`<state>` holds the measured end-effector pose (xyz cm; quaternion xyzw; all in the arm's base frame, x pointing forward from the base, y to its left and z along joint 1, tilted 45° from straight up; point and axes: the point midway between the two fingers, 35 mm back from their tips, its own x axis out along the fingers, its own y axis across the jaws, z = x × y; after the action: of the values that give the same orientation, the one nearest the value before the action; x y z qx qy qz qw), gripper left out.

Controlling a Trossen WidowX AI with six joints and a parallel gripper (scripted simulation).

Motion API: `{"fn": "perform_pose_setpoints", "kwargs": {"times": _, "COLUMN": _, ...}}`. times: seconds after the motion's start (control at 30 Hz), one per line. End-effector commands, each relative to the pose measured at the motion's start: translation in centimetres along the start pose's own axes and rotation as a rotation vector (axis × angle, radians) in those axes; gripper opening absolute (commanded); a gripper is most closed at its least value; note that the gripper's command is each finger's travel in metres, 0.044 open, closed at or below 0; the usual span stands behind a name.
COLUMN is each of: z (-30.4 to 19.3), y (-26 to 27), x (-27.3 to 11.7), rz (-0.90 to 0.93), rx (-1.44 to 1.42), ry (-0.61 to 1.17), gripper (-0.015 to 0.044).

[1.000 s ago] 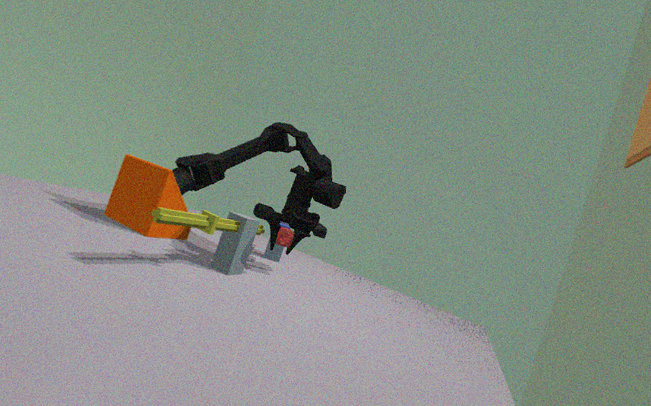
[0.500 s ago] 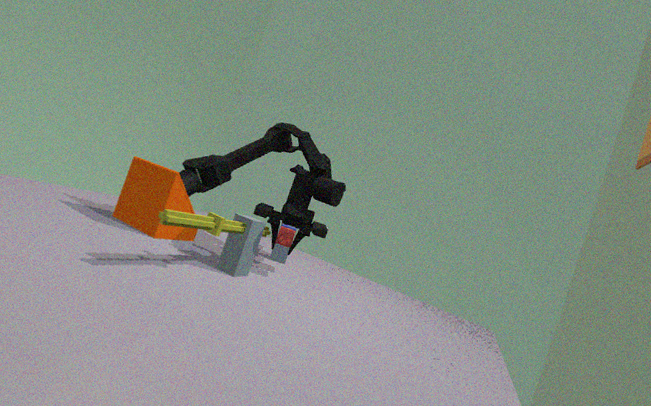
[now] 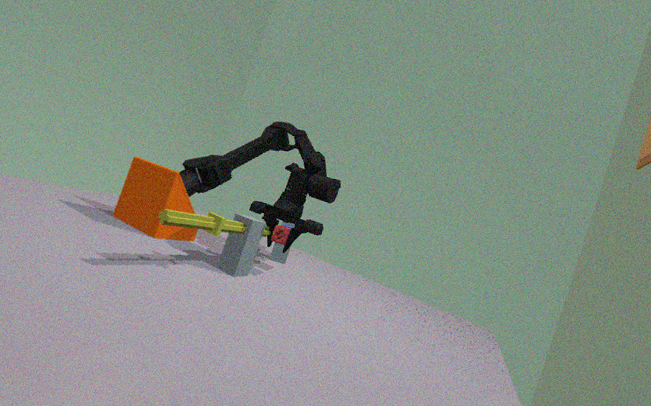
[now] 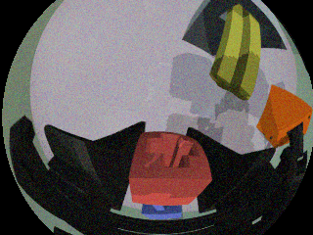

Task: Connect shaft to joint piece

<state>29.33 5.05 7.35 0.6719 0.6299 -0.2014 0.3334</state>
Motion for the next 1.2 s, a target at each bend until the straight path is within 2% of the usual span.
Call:
{"fn": "perform_pose_setpoints", "kwargs": {"times": 0.0, "z": -0.01, "y": -0.34, "x": -0.04, "rz": 0.001, "rx": 0.071, "ry": -0.008, "gripper": 0.0}}
{"fn": "perform_pose_setpoints", "kwargs": {"times": 0.27, "z": -0.1, "y": -1.05, "x": -0.11, "rz": 0.001, "rx": 0.22, "ry": -0.024, "gripper": 0.0}}
{"fn": "perform_pose_setpoints", "kwargs": {"times": 0.93, "z": -0.1, "y": -1.06, "x": -0.11, "rz": 0.002, "rx": 0.228, "ry": -0.025, "gripper": 0.0}}
{"fn": "perform_pose_setpoints", "kwargs": {"times": 1.1, "z": -0.1, "y": -1.06, "x": -0.11, "rz": 0.002, "rx": 0.228, "ry": -0.025, "gripper": 0.0131}}
{"fn": "perform_pose_setpoints", "kwargs": {"times": 1.17, "z": -0.1, "y": -1.06, "x": -0.11, "rz": 0.002, "rx": 0.228, "ry": -0.025, "gripper": 0.0147}}
